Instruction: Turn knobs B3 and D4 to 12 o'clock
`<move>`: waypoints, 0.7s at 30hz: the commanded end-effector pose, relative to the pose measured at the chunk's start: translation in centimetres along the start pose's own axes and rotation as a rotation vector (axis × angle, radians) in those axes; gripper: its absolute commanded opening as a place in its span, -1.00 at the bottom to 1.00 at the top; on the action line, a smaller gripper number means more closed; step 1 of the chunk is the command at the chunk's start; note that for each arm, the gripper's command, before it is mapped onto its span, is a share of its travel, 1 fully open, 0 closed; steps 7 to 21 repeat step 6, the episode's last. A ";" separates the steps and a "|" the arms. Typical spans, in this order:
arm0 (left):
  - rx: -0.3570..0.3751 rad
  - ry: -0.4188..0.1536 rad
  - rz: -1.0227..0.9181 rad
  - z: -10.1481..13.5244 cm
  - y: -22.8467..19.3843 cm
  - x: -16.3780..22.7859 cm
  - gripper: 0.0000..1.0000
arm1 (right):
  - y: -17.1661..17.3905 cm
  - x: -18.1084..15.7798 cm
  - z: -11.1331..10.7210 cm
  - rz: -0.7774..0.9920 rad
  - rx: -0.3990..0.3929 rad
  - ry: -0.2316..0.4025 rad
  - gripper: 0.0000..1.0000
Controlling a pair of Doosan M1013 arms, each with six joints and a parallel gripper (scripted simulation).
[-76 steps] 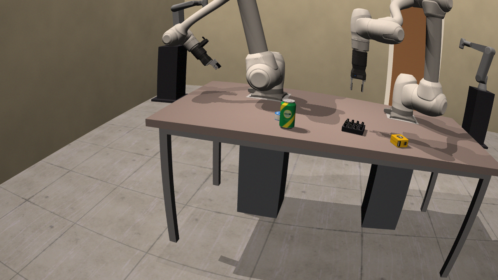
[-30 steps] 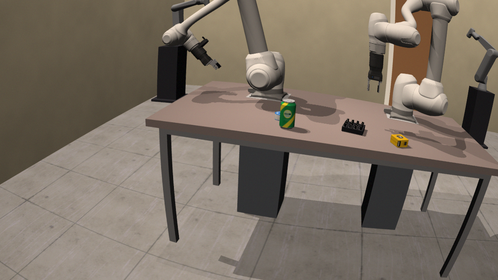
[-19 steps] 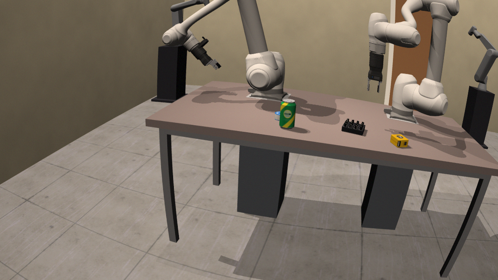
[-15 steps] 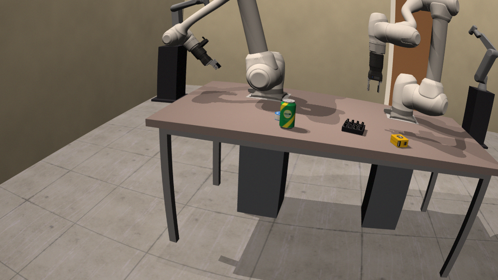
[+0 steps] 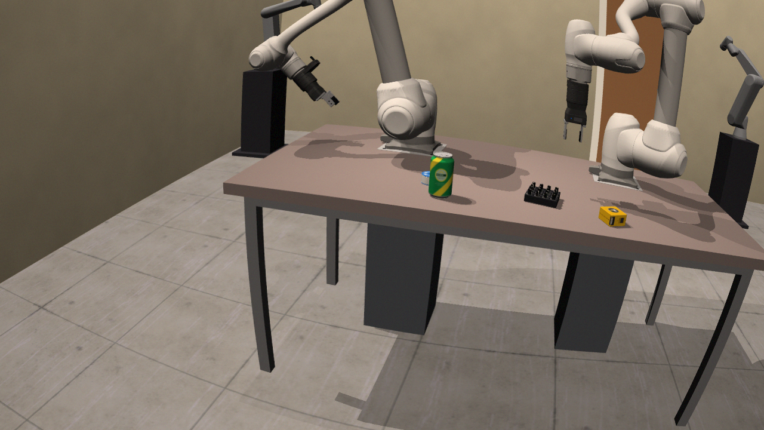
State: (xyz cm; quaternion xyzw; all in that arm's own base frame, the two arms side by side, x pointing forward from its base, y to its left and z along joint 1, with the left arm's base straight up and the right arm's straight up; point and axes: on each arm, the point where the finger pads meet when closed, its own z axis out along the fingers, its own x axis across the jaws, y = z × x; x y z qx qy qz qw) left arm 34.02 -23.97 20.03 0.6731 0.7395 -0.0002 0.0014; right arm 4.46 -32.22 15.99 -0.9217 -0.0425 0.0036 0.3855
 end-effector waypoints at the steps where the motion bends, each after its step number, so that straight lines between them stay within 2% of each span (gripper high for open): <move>1: 0.003 0.005 0.001 0.0 -0.1 0.3 1.00 | 0.1 0.1 0.1 -0.005 -0.007 0.011 1.00; 21: 0.003 0.005 0.001 0.0 -0.1 0.3 1.00 | 0.1 0.1 0.1 -0.005 -0.007 0.011 1.00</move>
